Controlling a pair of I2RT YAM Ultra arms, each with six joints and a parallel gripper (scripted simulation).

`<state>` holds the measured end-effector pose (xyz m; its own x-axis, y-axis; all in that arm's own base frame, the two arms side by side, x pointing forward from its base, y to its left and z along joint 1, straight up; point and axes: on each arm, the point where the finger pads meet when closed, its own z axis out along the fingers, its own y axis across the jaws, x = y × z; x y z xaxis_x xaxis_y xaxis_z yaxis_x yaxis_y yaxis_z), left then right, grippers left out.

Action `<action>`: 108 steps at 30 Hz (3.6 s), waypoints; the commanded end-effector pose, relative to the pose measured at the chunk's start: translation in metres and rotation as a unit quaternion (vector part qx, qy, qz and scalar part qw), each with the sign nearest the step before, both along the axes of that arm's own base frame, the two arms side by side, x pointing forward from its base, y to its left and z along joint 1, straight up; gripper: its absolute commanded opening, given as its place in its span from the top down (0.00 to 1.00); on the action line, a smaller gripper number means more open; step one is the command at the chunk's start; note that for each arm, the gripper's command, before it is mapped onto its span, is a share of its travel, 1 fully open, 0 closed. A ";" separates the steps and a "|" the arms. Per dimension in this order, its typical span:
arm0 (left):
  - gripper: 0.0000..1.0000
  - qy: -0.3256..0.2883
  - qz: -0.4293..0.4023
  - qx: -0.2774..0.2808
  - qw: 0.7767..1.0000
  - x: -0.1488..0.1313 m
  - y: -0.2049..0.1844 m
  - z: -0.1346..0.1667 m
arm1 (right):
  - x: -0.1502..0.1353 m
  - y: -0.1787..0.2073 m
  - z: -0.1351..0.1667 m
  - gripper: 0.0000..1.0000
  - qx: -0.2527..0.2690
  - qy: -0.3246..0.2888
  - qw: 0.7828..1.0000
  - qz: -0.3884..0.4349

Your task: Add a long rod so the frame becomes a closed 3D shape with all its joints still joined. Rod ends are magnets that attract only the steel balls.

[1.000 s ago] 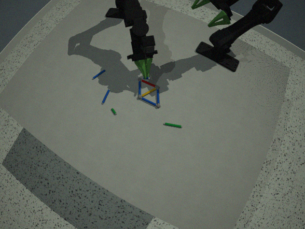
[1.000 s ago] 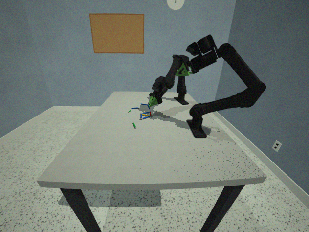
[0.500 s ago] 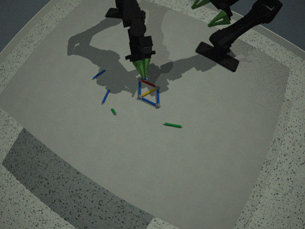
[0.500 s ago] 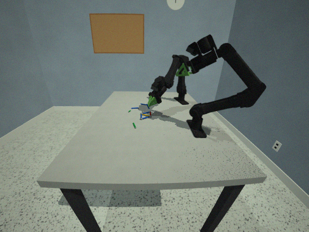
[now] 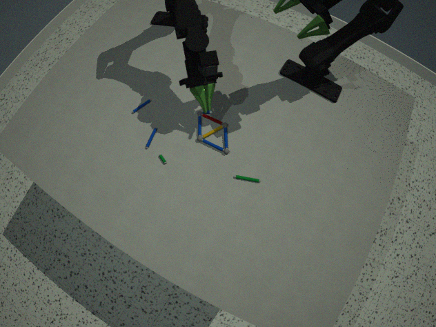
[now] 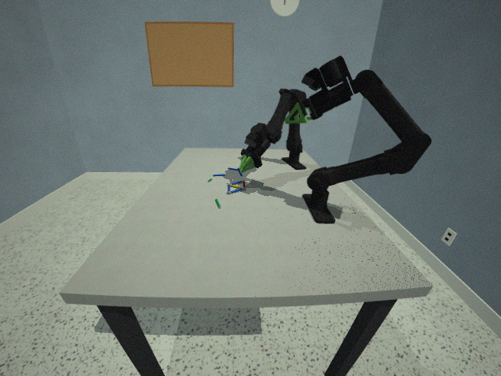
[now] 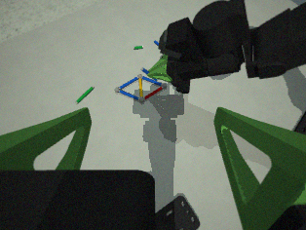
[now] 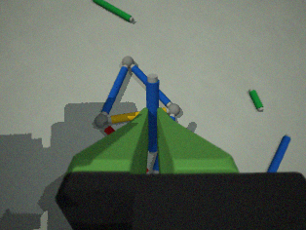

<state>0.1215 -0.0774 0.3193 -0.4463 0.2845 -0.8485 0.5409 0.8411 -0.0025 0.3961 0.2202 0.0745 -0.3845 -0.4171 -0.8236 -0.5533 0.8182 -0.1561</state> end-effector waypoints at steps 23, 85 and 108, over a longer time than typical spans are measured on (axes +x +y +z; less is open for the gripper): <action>0.00 -0.009 0.001 -0.004 1.000 0.000 0.000 0.007 | -0.009 -0.016 -0.023 1.00 0.000 0.000 1.000 -0.002; 0.00 0.009 0.478 -0.001 0.878 0.012 0.140 -0.002 | -0.008 -0.015 -0.020 1.00 0.007 -0.013 1.000 -0.002; 0.00 0.016 0.892 -0.017 0.451 -0.128 0.226 -0.009 | -0.008 -0.015 -0.020 1.00 0.007 -0.013 1.000 -0.002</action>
